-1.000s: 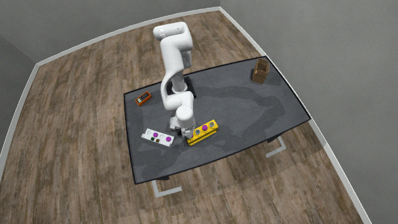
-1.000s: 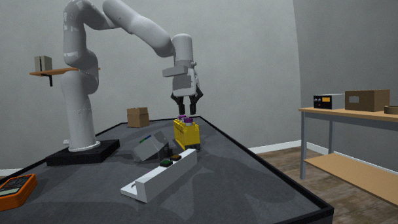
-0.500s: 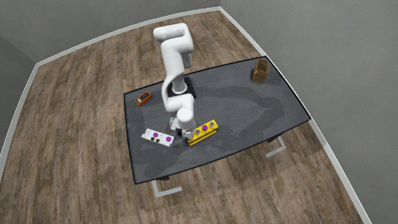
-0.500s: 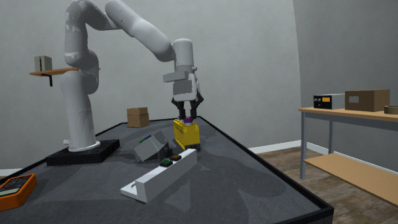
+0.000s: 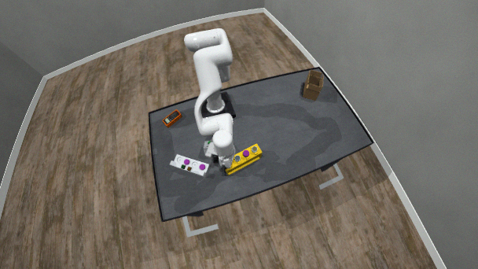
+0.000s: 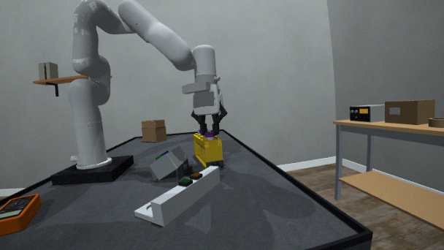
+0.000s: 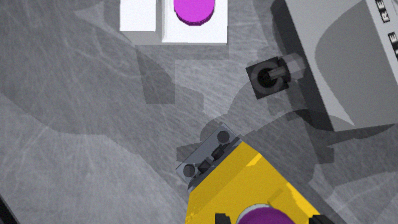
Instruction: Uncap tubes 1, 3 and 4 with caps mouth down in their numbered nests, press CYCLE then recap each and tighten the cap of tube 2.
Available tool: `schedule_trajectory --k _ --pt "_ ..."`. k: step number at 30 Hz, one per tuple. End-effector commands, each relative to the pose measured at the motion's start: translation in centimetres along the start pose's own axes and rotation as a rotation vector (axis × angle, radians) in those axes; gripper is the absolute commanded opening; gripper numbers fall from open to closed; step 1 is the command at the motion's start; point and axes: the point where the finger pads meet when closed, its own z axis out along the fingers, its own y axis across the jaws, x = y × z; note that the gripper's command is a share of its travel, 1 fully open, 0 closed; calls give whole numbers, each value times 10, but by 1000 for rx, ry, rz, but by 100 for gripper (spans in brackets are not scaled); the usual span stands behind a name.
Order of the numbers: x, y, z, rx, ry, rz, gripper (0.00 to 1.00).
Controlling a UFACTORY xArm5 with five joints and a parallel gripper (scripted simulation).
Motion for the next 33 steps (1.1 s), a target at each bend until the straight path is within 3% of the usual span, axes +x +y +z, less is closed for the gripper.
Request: schedule_trajectory --k 1,8,9,23,33 --pt "-1 -1 0 1 -5 0 46" --pt "-1 -1 2 1 -5 0 46" --pt "-1 -1 2 1 -5 0 0" --pt "-1 -1 2 1 -5 0 0" --pt "-1 -1 2 2 -4 -500 0"
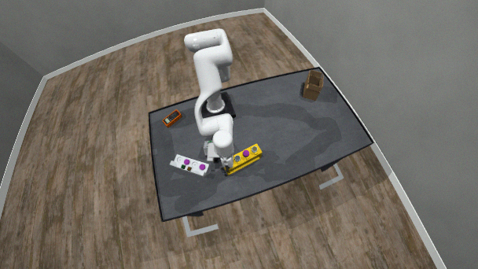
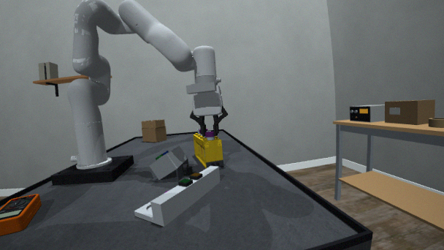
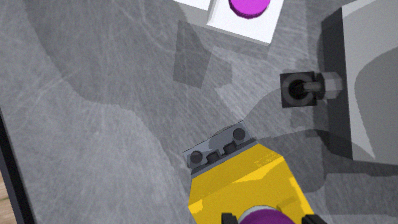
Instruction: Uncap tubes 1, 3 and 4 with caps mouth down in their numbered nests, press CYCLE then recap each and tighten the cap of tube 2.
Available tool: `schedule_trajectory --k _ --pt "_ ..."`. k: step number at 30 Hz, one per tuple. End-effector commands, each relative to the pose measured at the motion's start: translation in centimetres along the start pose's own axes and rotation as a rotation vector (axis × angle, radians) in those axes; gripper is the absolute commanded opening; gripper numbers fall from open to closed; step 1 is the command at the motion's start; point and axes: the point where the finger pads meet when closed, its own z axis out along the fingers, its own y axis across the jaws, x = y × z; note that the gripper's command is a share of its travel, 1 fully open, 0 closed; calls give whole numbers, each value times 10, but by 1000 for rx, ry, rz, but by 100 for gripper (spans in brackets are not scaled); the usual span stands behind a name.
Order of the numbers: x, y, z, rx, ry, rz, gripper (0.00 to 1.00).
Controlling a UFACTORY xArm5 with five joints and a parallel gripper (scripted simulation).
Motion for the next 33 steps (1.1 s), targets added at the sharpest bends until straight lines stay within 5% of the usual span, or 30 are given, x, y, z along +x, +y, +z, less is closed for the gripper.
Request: schedule_trajectory --k 1,25,32,33 --pt "0 -1 -1 3 -4 -265 0" --pt "0 -1 -2 5 -2 -1265 0" --pt "0 -1 -2 5 -2 -1286 0" --pt "0 -1 -2 5 -2 -1286 46"
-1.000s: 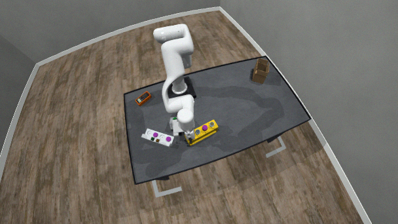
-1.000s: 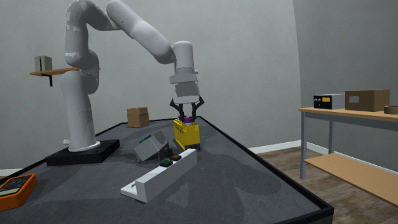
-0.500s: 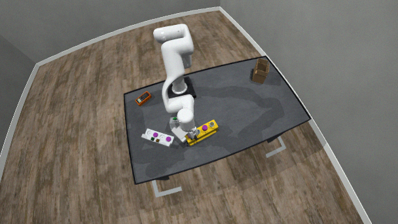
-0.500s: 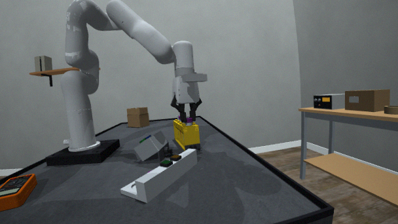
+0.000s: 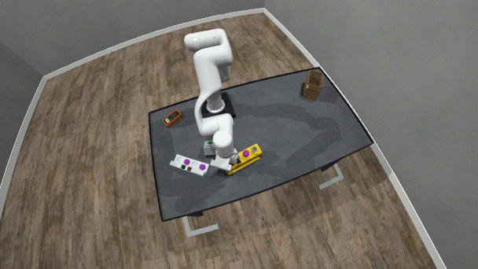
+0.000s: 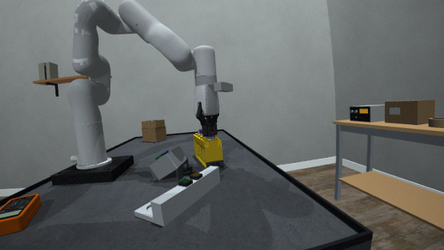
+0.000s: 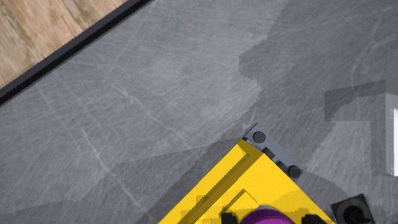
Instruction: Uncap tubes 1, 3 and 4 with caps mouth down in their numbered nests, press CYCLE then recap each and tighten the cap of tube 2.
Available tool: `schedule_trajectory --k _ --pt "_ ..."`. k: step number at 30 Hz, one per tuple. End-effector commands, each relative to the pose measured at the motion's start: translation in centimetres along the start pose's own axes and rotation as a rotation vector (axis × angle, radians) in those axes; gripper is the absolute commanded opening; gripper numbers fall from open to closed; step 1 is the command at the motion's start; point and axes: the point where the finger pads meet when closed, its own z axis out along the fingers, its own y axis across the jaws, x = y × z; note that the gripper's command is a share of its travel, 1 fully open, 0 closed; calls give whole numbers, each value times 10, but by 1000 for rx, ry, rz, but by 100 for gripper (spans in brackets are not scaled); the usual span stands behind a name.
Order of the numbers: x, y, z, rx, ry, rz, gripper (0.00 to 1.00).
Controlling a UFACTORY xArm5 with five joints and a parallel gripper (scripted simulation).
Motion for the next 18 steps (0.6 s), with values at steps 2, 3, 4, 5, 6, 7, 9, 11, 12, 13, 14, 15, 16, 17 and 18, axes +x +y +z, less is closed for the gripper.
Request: schedule_trajectory --k 2,3,4,5,6,7,9,11,12,13,14,15,16,17,18 --pt "1 0 -1 4 1 -11 46" --pt "1 0 -1 4 1 -11 46" --pt "1 0 -1 4 1 -11 46" --pt "1 0 -1 4 1 -11 46" --pt "1 0 -1 4 1 -11 46" --pt "1 0 -1 4 1 -11 46" --pt "1 0 -1 4 1 -11 46" --pt "1 0 -1 4 1 -11 46" --pt "1 0 -1 4 1 -11 46" --pt "1 0 -1 4 1 72 46" --pt "1 0 -1 4 0 155 46" --pt "1 0 -1 4 0 239 46" --pt "1 0 -1 4 0 294 46" --pt "1 0 -1 4 0 328 46" --pt "1 0 -1 4 0 372 46"
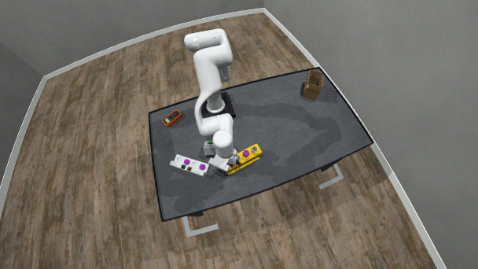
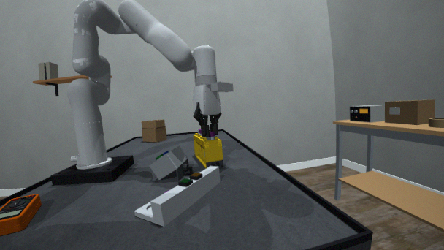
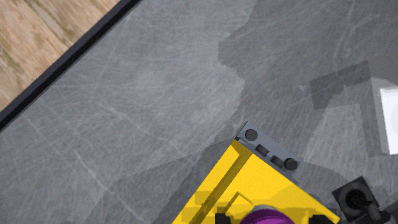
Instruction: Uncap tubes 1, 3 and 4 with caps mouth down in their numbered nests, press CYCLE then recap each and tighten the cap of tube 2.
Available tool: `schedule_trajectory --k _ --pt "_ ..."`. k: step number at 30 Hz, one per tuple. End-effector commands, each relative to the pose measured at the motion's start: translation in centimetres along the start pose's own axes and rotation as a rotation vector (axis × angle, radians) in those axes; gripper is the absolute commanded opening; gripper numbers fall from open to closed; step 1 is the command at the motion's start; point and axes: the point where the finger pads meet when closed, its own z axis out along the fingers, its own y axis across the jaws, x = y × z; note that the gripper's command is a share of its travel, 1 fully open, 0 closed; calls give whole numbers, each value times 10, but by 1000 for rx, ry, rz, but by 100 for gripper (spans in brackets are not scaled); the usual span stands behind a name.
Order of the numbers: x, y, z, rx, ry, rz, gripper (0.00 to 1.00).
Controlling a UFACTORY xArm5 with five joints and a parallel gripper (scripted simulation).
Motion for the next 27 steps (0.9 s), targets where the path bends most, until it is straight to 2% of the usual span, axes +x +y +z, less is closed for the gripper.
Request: schedule_trajectory --k 1,3,5,18,20,22,27 --pt "1 -1 -1 5 0 279 46" --pt "1 -1 -1 5 0 279 46" --pt "1 -1 -1 5 0 464 46" --pt "1 -1 -1 5 -2 1085 46" --pt "1 -1 -1 5 -2 1085 46" --pt "1 -1 -1 5 -2 1268 46" --pt "1 -1 -1 5 -3 1418 46"
